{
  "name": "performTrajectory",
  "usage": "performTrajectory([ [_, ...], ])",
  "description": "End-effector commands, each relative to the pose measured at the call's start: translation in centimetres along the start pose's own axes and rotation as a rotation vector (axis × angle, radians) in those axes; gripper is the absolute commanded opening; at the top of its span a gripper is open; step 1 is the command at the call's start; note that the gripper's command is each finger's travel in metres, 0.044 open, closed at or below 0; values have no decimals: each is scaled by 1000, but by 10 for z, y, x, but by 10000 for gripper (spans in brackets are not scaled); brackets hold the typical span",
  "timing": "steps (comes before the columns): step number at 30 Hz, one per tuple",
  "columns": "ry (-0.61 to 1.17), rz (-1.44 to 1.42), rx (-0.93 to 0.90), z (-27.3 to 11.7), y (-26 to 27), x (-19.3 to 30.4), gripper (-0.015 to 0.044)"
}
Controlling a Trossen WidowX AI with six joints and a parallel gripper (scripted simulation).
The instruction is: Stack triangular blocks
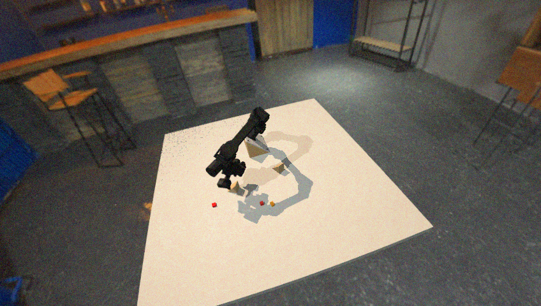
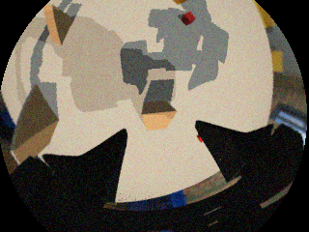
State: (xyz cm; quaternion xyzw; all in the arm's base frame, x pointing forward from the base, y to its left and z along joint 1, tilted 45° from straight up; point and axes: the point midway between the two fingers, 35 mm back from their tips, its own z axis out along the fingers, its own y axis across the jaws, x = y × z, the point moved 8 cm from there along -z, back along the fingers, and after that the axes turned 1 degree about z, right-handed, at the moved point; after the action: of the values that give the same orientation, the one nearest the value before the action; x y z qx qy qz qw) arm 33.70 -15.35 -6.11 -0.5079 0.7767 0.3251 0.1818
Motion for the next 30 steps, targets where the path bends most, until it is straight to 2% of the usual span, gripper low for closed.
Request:
performTrajectory([
  [1, -5, 5, -3, 9, 0, 0, 440],
  [30, -9, 5, -5, 56, 3, 2, 440],
])
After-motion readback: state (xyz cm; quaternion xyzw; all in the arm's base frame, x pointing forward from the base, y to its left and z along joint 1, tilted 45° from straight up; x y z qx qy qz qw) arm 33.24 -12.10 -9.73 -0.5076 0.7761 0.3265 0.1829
